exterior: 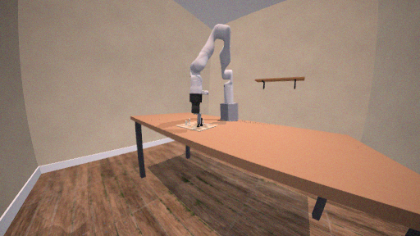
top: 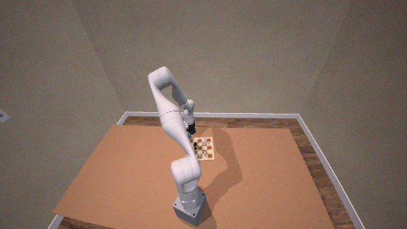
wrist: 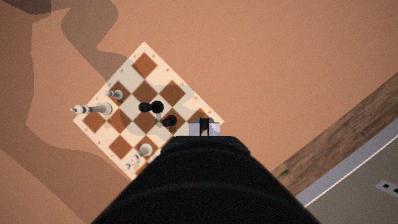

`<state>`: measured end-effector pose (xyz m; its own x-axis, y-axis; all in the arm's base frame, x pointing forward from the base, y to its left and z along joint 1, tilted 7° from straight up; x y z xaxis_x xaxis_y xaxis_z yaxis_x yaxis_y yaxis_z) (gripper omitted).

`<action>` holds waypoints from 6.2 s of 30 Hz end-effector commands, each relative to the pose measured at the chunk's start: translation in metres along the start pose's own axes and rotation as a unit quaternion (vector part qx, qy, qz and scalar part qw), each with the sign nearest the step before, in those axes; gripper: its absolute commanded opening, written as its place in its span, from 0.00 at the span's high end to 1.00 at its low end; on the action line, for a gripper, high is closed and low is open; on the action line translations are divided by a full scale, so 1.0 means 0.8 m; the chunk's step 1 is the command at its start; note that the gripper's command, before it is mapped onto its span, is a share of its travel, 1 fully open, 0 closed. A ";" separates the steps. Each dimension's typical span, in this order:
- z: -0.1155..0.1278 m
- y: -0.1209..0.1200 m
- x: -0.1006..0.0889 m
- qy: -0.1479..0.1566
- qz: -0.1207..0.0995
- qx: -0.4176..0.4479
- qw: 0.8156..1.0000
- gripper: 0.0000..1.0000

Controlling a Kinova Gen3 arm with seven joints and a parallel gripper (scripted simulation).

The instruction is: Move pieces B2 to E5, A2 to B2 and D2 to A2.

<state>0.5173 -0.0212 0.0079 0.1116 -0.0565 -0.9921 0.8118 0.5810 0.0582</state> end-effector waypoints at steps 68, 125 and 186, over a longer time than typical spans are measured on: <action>0.002 -0.008 0.037 0.002 -0.007 0.003 1.000 1.00; 0.002 -0.008 0.038 0.002 -0.007 0.003 1.000 0.32; 0.003 -0.006 -0.075 0.002 -0.007 0.003 1.000 0.00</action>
<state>0.5072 -0.0224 0.0663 0.0958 -0.0622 -0.9935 0.8166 0.5757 0.0428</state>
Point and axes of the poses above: the point where the finger pads meet when closed, its own x axis out along the fingers, its own y axis across the jaws, z = x × y, the point moved 7 cm from there along -x, back along the fingers, and after that the axes turned 4 degrees about x, right-handed, at the moved point
